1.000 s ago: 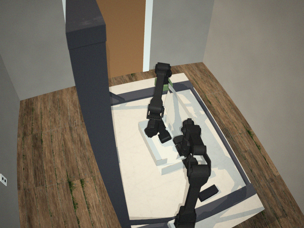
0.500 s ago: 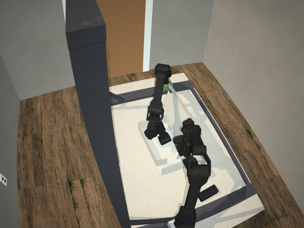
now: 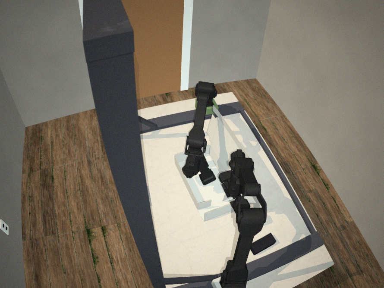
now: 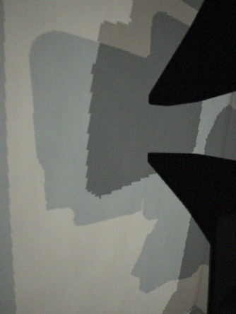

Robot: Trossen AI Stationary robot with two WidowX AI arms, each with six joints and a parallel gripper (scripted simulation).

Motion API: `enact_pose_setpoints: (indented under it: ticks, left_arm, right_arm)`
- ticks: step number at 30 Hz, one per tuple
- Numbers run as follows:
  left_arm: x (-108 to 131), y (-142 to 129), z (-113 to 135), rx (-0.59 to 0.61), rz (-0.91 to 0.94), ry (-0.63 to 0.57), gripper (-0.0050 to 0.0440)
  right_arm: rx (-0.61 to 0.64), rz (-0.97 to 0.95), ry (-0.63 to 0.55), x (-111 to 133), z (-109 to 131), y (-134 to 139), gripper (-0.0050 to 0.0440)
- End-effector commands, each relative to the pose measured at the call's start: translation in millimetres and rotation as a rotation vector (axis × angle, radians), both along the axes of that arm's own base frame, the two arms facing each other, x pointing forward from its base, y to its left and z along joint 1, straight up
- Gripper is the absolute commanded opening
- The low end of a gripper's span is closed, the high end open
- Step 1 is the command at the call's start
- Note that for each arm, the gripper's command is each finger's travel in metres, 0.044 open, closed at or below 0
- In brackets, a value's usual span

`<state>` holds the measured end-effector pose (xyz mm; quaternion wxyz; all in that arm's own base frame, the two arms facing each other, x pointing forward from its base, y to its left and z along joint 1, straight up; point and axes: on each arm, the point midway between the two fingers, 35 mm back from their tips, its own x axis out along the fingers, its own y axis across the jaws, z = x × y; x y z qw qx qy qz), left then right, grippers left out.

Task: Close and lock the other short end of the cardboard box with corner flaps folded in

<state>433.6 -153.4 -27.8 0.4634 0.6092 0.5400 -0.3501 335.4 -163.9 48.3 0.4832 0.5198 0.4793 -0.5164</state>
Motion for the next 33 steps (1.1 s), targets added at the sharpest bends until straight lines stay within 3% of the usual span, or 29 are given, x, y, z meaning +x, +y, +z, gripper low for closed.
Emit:
enact_pose_setpoints:
  ticks: [1, 12, 18, 33]
  left_arm:
    - [-4.2, -1.6, -14.7, -0.005, 0.003, 0.01, 0.0104]
    - [-21.7, 4.6, -39.7, 0.002, 0.004, 0.017, 0.0104]
    - [2.6, -1.8, -14.4, -0.005, 0.0, -0.02, 0.0104]
    - [2.4, -1.8, -13.7, -0.004, -0.001, -0.019, 0.0104]
  right_arm:
    - [-0.017, 0.002, -0.027, 3.5, 10.5, -2.4, 0.0233]
    - [-0.017, 0.002, -0.027, 3.5, 10.5, -2.4, 0.0233]
    - [-0.017, 0.002, -0.027, 2.7, 10.5, -4.3, 0.0233]
    - [-0.017, 0.002, -0.027, -2.0, 10.3, -4.6, 0.0233]
